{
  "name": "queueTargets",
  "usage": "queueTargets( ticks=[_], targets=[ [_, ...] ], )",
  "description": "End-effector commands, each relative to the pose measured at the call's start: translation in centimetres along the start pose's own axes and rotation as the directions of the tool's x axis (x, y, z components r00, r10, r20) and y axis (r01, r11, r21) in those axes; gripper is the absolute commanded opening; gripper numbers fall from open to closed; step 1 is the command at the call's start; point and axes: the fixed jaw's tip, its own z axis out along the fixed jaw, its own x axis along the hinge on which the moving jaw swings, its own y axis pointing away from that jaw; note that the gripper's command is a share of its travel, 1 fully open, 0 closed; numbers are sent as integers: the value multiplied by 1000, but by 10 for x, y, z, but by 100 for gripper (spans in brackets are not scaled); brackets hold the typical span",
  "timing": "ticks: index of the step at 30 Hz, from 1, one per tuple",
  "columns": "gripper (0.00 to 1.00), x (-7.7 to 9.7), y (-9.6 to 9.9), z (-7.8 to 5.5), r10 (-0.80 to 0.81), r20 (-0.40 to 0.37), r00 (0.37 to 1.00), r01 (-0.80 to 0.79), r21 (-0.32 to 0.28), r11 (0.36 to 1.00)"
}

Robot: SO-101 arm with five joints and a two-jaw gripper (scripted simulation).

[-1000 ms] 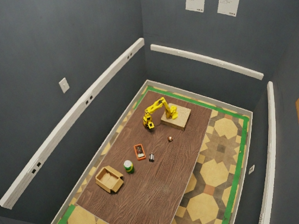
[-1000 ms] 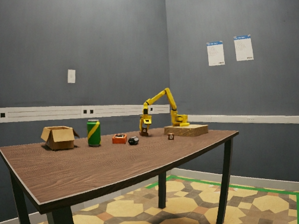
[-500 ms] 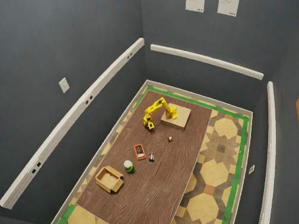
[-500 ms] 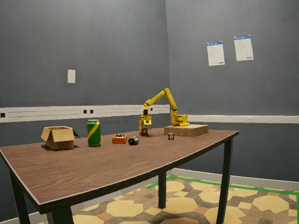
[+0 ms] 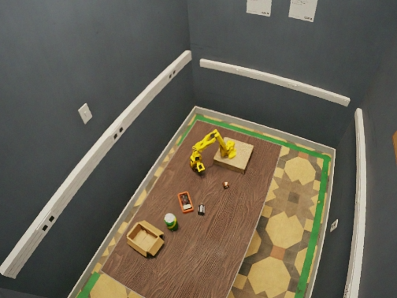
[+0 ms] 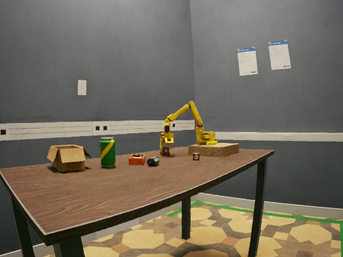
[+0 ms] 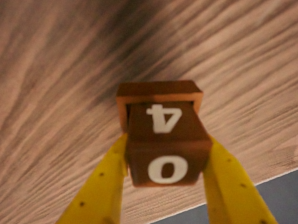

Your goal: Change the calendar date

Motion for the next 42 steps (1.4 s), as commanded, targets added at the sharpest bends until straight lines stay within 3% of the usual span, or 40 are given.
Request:
queueTargets(
  ticks=[1,25,36,42],
  targets=[
    [19,0,6,4,-6,6,1000,6,-26,1000],
    [35,0,6,4,-6,6,1000,6,-26,1000],
    [36,0,6,4,-6,6,1000,6,-26,1000],
    [36,0,4,-5,-6,6,1000,6,-26,1000]
  ],
)
